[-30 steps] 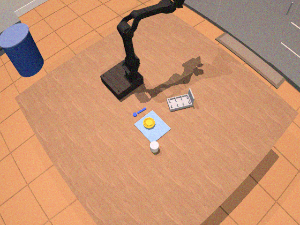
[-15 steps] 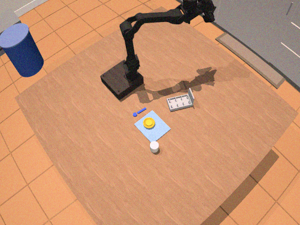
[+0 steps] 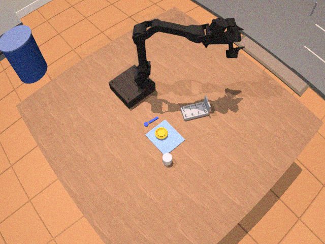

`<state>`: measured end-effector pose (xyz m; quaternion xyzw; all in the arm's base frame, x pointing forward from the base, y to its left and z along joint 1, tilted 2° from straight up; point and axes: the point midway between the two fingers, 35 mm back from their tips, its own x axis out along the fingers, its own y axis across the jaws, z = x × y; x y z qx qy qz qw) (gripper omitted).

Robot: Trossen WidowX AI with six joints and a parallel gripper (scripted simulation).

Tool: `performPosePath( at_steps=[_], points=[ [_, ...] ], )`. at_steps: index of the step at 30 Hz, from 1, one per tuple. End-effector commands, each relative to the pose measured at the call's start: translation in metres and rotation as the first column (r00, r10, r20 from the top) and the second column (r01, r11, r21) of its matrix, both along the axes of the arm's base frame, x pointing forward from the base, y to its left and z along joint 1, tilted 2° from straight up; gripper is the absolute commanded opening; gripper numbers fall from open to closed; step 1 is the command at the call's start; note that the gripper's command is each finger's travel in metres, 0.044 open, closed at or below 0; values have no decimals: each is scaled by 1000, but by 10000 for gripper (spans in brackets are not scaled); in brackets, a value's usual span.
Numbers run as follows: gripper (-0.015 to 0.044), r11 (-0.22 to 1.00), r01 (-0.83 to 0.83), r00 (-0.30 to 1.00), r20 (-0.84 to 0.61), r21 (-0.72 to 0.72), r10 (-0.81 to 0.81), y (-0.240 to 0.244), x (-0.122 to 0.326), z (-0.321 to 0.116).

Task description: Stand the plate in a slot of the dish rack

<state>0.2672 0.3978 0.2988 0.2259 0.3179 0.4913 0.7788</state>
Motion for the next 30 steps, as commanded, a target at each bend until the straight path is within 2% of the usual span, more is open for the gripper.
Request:
performPosePath(
  at_steps=[1, 9, 16, 23, 30],
  points=[
    [400, 988, 99, 995, 16, -118, -97, -33, 37, -32],
    [400, 911, 272, 960, 28, -311, -278, -108, 93, -81],
    [400, 797, 358, 920, 36, -486, -391, -183, 122, -124],
    [400, 656, 361, 886, 25, -663, -462, -266, 129, -166],
    [400, 516, 283, 856, -30, -808, -516, -349, 114, -203]
  ],
)
